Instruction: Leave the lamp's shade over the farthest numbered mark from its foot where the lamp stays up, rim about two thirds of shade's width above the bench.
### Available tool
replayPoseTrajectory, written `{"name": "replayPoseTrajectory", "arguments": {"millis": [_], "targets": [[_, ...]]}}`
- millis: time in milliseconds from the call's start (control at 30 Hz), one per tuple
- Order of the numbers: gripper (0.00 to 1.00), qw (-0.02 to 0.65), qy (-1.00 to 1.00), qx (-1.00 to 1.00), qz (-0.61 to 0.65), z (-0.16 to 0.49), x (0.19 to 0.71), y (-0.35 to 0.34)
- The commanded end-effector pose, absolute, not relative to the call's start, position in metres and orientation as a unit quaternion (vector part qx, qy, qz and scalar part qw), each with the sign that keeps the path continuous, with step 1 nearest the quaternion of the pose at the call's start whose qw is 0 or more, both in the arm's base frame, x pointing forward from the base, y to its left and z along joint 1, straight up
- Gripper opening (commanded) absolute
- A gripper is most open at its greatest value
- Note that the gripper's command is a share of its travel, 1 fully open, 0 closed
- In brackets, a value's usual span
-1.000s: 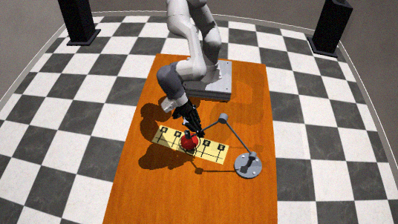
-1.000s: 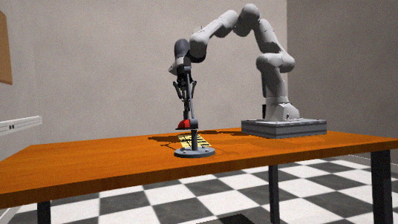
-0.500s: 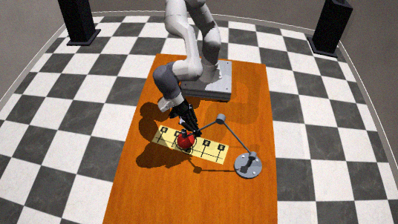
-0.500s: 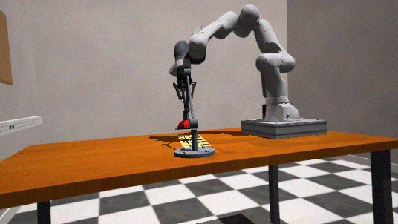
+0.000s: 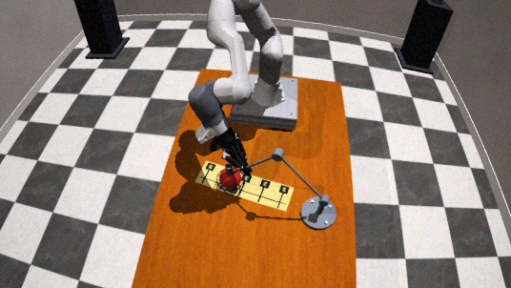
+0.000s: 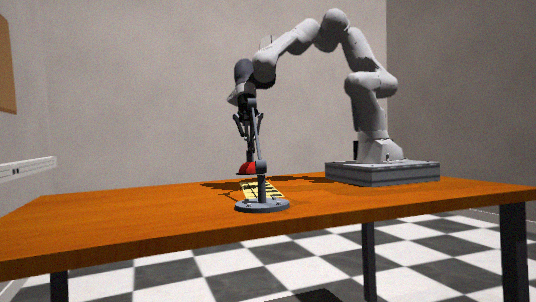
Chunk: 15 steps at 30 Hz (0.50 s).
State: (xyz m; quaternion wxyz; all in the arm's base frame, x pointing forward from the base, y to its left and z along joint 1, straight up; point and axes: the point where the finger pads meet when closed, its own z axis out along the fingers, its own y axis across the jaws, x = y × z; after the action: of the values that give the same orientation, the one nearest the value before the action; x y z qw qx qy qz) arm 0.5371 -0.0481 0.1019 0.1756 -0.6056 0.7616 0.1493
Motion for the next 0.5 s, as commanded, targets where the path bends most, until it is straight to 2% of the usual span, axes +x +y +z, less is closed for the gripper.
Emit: {"name": "replayPoseTrajectory", "arguments": {"millis": [0, 467], "targets": [[0.10, 0.176, 0.761, -0.608, 0.143, 0.0999, 0.5367, -0.0690], [0.10, 0.176, 0.760, -0.609, 0.143, 0.0983, 0.5355, -0.0760]]}}
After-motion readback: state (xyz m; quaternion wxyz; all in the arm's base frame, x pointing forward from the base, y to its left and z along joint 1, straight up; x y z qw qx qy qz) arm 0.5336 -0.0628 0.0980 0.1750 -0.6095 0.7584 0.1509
